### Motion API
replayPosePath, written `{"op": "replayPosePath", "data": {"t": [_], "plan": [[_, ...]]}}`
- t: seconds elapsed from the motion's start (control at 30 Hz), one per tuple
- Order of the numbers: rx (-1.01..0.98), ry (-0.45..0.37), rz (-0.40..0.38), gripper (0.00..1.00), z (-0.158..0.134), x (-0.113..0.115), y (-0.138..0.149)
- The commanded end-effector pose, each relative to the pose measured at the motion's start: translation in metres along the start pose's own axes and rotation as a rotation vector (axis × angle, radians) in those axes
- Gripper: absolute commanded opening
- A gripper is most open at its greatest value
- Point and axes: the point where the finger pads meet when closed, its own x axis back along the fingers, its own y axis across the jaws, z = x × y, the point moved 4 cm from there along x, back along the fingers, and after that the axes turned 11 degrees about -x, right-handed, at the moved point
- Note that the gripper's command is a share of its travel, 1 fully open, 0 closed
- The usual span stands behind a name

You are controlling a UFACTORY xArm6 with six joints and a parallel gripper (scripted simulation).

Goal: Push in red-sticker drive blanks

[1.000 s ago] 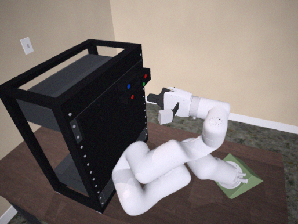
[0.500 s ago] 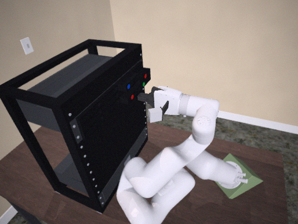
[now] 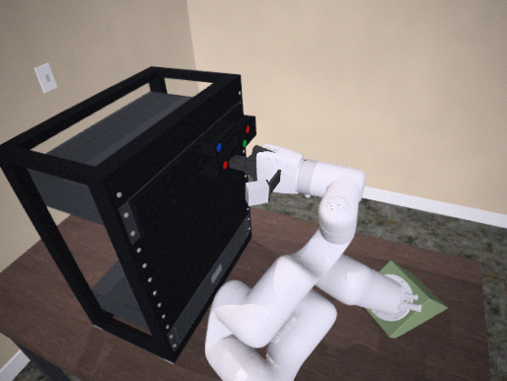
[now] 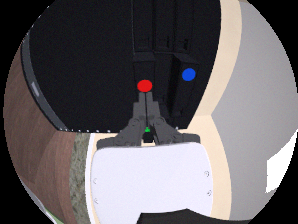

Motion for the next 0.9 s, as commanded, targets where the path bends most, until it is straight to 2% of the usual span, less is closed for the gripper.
{"op": "replayPosePath", "data": {"t": [0.0, 0.87], "plan": [[0.001, 0.000, 0.000, 0.00, 0.000, -0.002, 0.000], [0.001, 0.000, 0.000, 0.00, 0.000, -0.019, 0.000]]}}
